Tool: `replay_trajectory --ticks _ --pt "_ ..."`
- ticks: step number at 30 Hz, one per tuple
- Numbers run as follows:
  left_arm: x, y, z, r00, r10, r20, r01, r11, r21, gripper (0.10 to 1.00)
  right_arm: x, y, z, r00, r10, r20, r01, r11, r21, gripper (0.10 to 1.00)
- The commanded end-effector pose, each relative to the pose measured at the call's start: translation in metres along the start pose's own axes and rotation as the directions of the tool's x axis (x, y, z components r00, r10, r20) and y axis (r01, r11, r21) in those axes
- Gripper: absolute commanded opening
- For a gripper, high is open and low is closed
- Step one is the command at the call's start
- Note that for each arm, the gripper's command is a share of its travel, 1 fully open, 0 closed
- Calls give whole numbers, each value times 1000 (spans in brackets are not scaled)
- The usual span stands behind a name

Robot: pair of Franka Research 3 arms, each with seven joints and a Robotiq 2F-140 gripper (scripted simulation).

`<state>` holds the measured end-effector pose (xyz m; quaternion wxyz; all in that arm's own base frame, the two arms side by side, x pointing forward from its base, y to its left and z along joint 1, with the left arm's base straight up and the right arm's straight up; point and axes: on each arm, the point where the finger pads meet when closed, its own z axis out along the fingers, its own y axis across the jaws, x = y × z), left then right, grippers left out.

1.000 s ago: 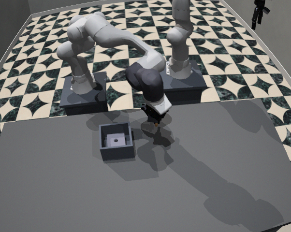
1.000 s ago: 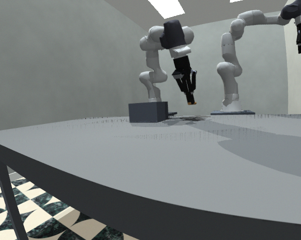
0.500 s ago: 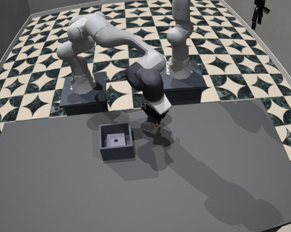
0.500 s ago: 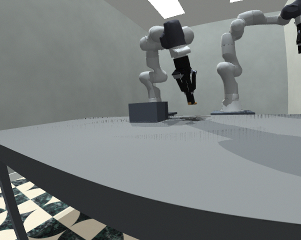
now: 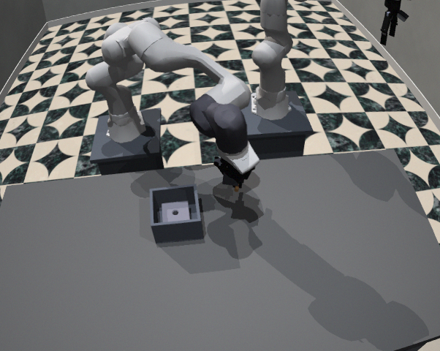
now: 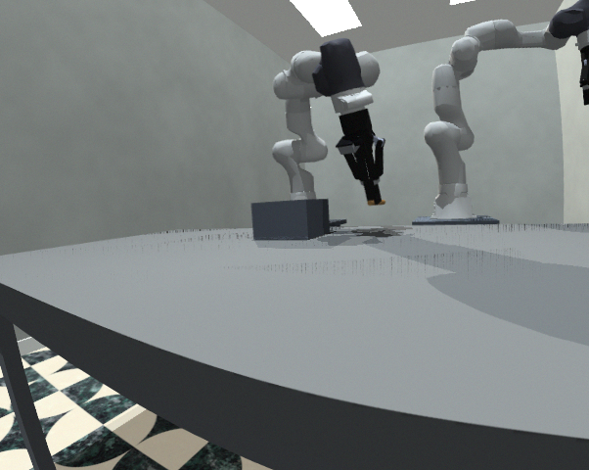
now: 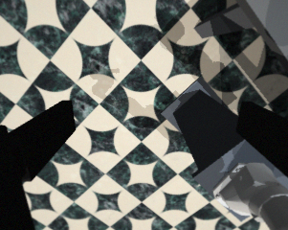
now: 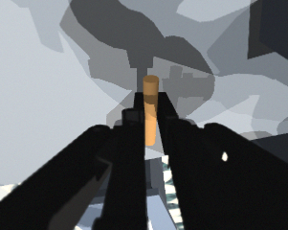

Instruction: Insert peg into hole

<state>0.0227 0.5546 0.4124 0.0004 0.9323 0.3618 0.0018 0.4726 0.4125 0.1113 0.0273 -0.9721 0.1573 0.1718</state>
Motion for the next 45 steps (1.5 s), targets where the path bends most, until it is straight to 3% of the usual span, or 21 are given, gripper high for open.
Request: replay_trajectory --ticks 1,9,17,19,27,31,34,36,41,45 --pt "-1 0 -1 1000 -6 3 6 1000 2 1000 -1 -1 -1 1000 6 -1 -6 1000 3 99" --pt "-1 0 -1 1000 -6 3 6 1000 2 1000 -1 -1 0 1000 7 -22 -7 1000 3 99" --pt "-1 0 -1 1000 -6 3 6 1000 2 1000 -1 -1 -1 995 7 -102 -7 1000 3 99" --pt "-1 0 -1 1000 -6 3 6 1000 2 1000 -1 -1 -1 995 7 -102 -7 1000 3 99" --pt "-1 0 -1 1000 -6 3 6 1000 2 1000 0 -1 0 962 8 -272 -8 1000 2 99" --pt "-1 0 -1 1000 -6 3 6 1000 2 1000 0 -1 0 919 8 -395 -7 1000 3 99" --pt "-1 0 -1 1000 -6 3 6 1000 2 1000 -1 -1 0 861 8 -508 -7 1000 3 99" --pt "-1 0 -1 1000 -6 3 6 1000 2 1000 -1 -1 0 861 8 -508 -7 1000 3 99" --pt "-1 0 -1 1000 -6 3 6 1000 2 1000 -1 -1 -1 746 7 -666 -7 1000 3 99" --pt "-1 0 -1 1000 -6 3 6 1000 2 1000 -1 -1 0 652 -5 -758 -1 1000 -7 99"
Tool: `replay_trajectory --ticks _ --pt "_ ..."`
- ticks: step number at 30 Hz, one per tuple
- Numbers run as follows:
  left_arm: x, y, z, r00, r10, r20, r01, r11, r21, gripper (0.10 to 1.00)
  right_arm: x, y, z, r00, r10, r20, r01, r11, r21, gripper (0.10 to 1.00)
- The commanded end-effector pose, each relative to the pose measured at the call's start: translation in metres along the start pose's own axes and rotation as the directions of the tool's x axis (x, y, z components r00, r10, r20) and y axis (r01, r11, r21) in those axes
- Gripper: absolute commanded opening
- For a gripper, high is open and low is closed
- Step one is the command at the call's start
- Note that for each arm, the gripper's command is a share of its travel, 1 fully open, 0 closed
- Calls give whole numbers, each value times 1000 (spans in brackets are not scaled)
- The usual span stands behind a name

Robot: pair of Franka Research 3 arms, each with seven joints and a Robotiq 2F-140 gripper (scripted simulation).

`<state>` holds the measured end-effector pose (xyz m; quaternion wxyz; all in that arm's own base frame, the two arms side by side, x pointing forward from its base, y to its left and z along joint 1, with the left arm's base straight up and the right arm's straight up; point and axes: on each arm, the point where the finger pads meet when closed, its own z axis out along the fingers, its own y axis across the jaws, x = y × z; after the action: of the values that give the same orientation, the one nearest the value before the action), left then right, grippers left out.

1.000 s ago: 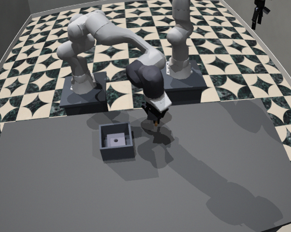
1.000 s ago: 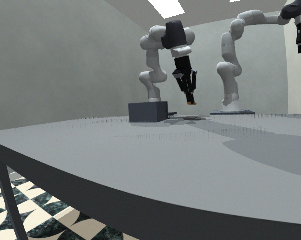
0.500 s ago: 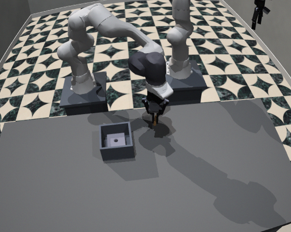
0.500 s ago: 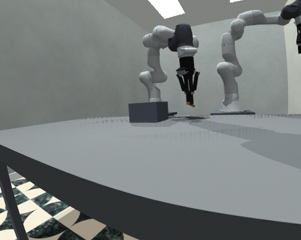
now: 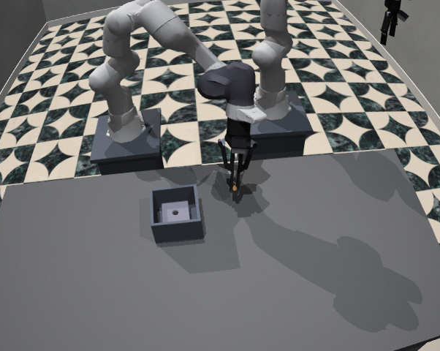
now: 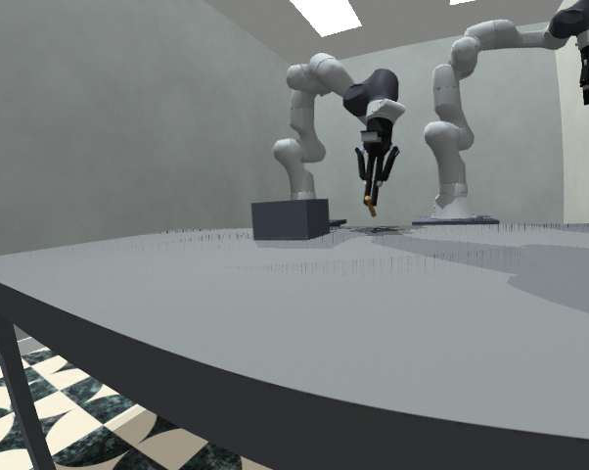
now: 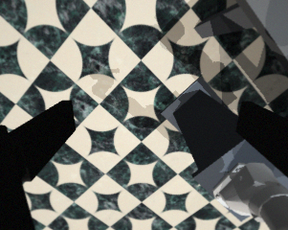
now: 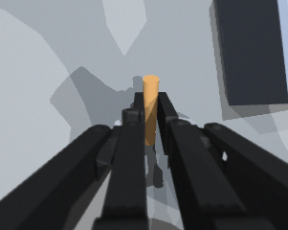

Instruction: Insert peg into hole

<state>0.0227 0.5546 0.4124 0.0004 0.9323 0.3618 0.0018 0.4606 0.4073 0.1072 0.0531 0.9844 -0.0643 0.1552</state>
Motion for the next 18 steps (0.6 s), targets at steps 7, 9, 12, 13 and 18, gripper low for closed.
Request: replay_trajectory --ticks 7,9,12,13,18 --pt "-1 0 -1 1000 -6 3 6 1000 2 1000 12 -7 -1 929 133 -346 -141 990 2 99" --pt "-1 0 -1 1000 -6 3 6 1000 2 1000 12 -8 -1 909 133 -394 -143 990 3 99" --pt "-1 0 -1 1000 -6 3 6 1000 2 1000 12 -8 -2 873 108 -476 -126 992 -7 99" --pt "-1 0 -1 1000 -6 3 6 1000 2 1000 12 -7 -1 860 100 -501 -122 992 -12 99" --pt "-1 0 -1 1000 -6 3 6 1000 2 1000 12 -7 -1 791 70 -607 -110 994 -28 99"
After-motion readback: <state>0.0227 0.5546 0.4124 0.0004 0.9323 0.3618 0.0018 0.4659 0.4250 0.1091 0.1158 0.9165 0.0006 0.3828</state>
